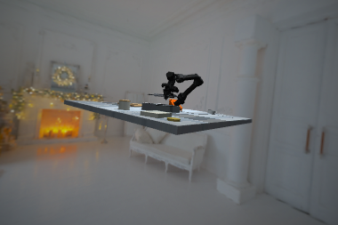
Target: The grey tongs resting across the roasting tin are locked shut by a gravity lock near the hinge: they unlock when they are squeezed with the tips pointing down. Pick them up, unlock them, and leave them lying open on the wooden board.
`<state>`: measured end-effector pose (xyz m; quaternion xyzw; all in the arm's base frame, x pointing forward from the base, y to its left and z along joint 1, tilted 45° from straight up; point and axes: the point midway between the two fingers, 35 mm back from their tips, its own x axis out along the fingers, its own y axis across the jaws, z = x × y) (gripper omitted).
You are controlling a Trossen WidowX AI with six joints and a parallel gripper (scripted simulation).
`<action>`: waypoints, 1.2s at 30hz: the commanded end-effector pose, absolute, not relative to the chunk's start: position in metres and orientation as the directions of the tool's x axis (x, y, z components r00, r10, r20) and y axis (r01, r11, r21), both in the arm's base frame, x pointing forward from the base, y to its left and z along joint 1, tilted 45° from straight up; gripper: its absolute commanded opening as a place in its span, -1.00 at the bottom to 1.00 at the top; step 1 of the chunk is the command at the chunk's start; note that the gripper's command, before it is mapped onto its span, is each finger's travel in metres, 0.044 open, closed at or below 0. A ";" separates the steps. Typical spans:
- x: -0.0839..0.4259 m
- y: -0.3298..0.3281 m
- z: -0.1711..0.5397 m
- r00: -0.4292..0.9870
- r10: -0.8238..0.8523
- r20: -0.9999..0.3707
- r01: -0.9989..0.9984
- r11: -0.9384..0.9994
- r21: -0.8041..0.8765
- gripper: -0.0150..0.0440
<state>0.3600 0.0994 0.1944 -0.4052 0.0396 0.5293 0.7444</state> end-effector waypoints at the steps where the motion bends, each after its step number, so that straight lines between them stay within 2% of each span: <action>1: 0.361 0.098 0.197 0.439 0.756 -0.485 -0.816 0.110 -0.568 -1.00; 13: 0.366 0.099 0.194 0.366 0.750 -0.551 -0.873 0.072 -0.482 -1.00; 36: 0.367 0.101 0.193 0.141 0.729 -0.670 -0.970 -0.033 -0.240 -1.00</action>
